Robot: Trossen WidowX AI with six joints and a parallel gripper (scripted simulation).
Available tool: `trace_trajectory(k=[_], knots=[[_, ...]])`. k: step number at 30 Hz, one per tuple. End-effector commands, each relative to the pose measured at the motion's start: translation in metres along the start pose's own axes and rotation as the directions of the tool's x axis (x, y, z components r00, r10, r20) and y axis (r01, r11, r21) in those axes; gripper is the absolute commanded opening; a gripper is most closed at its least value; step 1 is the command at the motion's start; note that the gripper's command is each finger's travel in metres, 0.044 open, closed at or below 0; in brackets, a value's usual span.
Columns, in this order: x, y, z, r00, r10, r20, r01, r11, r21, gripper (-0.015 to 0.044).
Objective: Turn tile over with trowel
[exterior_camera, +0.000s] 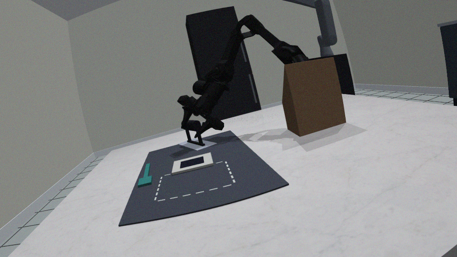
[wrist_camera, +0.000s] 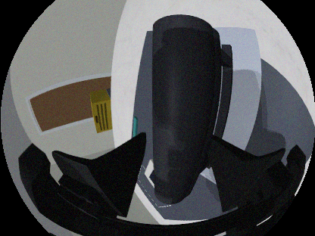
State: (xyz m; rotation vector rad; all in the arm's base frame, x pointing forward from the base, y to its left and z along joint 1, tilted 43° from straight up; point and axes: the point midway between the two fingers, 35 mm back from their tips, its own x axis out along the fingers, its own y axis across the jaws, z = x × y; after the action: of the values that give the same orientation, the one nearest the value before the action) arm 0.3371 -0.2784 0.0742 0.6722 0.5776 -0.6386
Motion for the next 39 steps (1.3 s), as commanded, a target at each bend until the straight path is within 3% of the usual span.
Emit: trace_trajectory(k=[1,4,25,39], knots=[[0.003,0.001,0.0,1.0,-0.002,0.002,0.002,1.0,0.003,0.0221],[0.003,0.001,0.0,1.0,-0.002,0.002,0.002,1.0,0.003,0.0143],[0.003,0.001,0.0,1.0,-0.002,0.002,0.002,1.0,0.003,0.0002],[-0.034,0.044,0.001,1.0,0.001,0.0,-0.001,1.0,0.005,0.0]])
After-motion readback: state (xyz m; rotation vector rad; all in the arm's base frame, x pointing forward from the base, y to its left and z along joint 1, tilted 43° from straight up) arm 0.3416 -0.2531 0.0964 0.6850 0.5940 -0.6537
